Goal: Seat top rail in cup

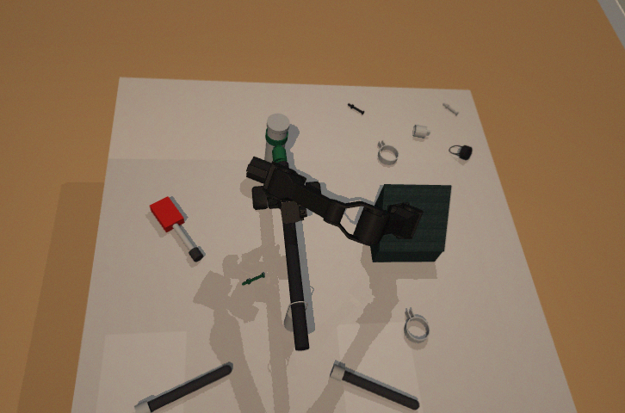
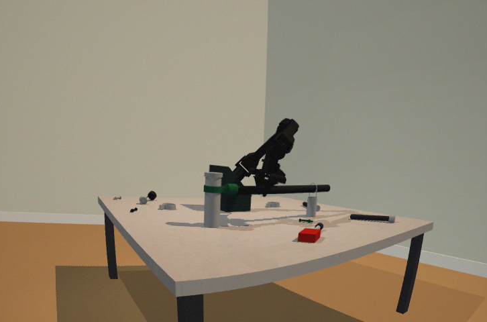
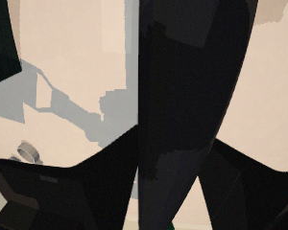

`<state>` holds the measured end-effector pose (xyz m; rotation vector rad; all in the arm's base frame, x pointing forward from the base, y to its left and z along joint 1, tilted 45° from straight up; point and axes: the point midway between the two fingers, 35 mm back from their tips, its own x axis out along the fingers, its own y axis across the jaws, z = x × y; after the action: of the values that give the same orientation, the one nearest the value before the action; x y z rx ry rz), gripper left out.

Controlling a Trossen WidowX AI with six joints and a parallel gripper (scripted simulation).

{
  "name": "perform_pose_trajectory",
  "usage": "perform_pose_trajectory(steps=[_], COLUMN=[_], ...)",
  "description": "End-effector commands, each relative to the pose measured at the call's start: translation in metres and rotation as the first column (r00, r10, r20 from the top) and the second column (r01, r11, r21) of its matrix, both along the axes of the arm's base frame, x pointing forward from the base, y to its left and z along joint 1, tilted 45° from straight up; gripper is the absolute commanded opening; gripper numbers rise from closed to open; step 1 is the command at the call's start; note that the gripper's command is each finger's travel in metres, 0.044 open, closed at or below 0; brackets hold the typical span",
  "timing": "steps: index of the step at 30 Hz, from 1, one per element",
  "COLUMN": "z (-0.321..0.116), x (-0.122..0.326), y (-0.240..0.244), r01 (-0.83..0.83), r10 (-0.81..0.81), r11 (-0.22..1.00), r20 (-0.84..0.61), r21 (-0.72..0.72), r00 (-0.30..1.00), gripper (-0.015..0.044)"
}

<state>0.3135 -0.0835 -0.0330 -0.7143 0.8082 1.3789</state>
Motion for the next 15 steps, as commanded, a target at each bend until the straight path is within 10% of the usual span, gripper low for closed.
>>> perform_pose_trajectory(steps=[1, 15], z=[0.0065, 0.0149], x=[0.0045, 0.0085], y=[-0.0021, -0.0018], r01=[0.003, 0.003], r10=[-0.003, -0.003], r11=[1.000, 1.000], r20=[0.012, 0.012], r21=[-0.007, -0.006], r00=[1.000, 1.000], gripper=[0.0000, 0.0000])
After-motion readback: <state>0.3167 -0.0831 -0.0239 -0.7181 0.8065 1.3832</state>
